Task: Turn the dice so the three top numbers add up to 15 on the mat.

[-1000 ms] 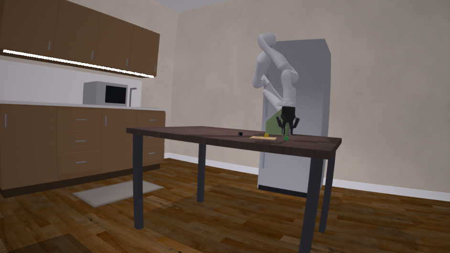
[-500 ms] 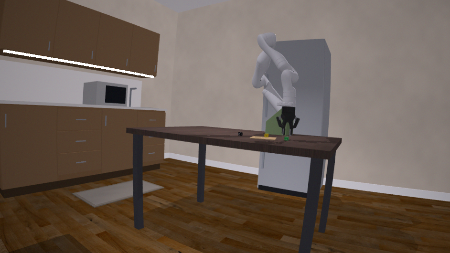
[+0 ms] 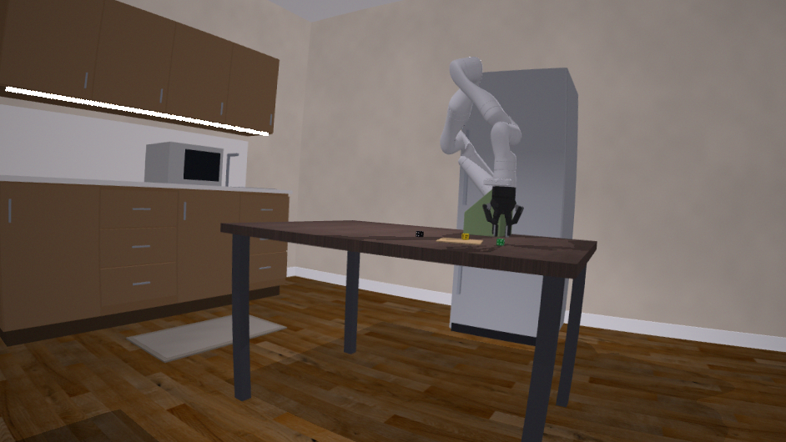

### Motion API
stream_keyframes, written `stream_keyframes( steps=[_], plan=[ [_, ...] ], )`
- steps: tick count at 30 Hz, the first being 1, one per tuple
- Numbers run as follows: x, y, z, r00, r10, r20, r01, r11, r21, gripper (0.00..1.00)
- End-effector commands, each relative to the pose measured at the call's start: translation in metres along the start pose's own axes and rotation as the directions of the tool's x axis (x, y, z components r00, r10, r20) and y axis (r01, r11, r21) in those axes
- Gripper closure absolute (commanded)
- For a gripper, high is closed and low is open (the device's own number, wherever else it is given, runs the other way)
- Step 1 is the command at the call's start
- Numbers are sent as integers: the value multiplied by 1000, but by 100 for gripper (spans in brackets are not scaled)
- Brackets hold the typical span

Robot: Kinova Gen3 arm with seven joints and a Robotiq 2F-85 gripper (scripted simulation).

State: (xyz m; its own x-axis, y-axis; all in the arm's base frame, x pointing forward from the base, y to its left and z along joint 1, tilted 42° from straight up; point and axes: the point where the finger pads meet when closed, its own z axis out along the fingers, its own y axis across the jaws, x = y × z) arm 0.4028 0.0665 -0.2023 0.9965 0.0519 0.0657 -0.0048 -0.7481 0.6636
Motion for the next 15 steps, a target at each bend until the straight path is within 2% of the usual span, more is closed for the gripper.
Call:
stream_keyframes(
  steps=[1, 15],
  plan=[
    [0, 0, 1, 1000, 0, -1, 0, 1000, 1, 65],
    [0, 0, 19, 1000, 0, -1, 0, 1000, 1, 65]
  ],
)
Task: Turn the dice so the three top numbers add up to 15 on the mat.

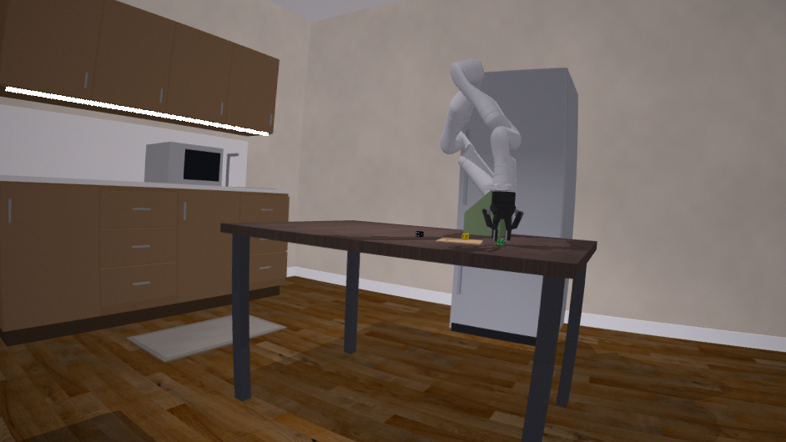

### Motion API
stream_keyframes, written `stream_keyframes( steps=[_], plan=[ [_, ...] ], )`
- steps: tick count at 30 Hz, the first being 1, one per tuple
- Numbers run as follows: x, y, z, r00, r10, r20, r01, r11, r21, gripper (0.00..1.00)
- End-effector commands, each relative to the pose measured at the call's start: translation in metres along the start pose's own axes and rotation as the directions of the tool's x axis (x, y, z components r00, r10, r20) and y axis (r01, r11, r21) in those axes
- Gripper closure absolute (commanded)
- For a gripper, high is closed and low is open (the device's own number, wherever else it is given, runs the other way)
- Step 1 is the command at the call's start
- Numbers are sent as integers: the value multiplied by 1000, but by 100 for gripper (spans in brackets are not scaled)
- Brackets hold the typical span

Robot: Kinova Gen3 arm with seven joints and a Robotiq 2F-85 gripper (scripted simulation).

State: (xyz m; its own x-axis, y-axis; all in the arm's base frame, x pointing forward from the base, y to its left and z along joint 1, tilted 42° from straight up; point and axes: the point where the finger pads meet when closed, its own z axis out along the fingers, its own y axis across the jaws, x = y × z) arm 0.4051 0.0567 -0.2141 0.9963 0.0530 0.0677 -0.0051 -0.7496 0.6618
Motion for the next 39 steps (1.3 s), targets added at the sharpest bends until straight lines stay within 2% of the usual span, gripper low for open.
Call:
stream_keyframes(
  steps=[1, 39],
  plan=[
    [-1, 0, 4, 1000, -1, 2, 1, 1000, -2, 65],
    [-1, 0, 9, 1000, -1, 2, 1, 1000, -2, 65]
  ],
)
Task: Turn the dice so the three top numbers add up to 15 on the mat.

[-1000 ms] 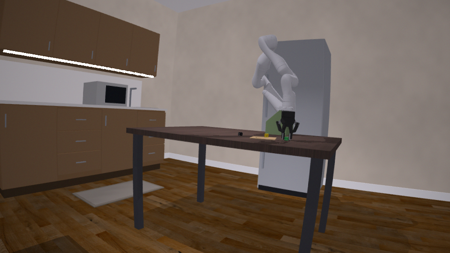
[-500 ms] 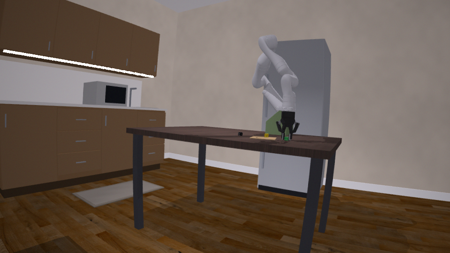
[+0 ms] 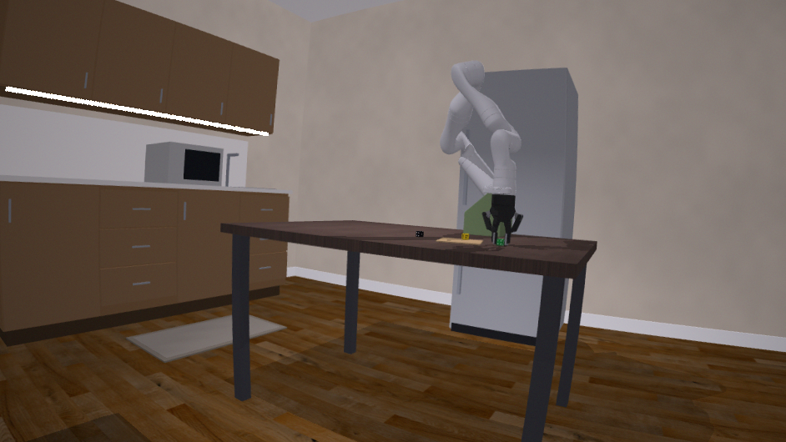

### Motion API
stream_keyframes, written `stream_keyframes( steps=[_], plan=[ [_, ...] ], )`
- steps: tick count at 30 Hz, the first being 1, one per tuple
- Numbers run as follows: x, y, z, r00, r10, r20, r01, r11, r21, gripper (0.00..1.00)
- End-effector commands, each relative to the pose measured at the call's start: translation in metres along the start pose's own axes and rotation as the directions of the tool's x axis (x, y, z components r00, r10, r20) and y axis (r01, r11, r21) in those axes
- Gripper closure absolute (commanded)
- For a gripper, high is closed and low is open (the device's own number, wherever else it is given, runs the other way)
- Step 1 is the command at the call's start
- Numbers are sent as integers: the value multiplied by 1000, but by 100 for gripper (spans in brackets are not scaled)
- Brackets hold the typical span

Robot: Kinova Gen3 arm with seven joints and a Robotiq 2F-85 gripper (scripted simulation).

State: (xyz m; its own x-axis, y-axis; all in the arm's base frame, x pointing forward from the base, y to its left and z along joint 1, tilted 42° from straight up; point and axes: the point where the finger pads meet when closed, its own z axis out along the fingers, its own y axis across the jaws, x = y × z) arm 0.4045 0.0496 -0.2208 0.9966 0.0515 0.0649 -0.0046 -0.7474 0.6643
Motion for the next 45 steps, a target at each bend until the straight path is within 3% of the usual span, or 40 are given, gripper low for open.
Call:
stream_keyframes(
  steps=[1, 5, 6, 45],
  plan=[
    [1, -1, -1, 1000, 0, -2, 0, 1000, 1, 65],
    [1, -1, -1, 1000, 0, -2, 0, 1000, 1, 65],
    [1, -1, -1, 1000, 0, -2, 0, 1000, 1, 85],
    [1, -1, -5, 1000, 0, -2, 0, 1000, 1, 85]
  ],
)
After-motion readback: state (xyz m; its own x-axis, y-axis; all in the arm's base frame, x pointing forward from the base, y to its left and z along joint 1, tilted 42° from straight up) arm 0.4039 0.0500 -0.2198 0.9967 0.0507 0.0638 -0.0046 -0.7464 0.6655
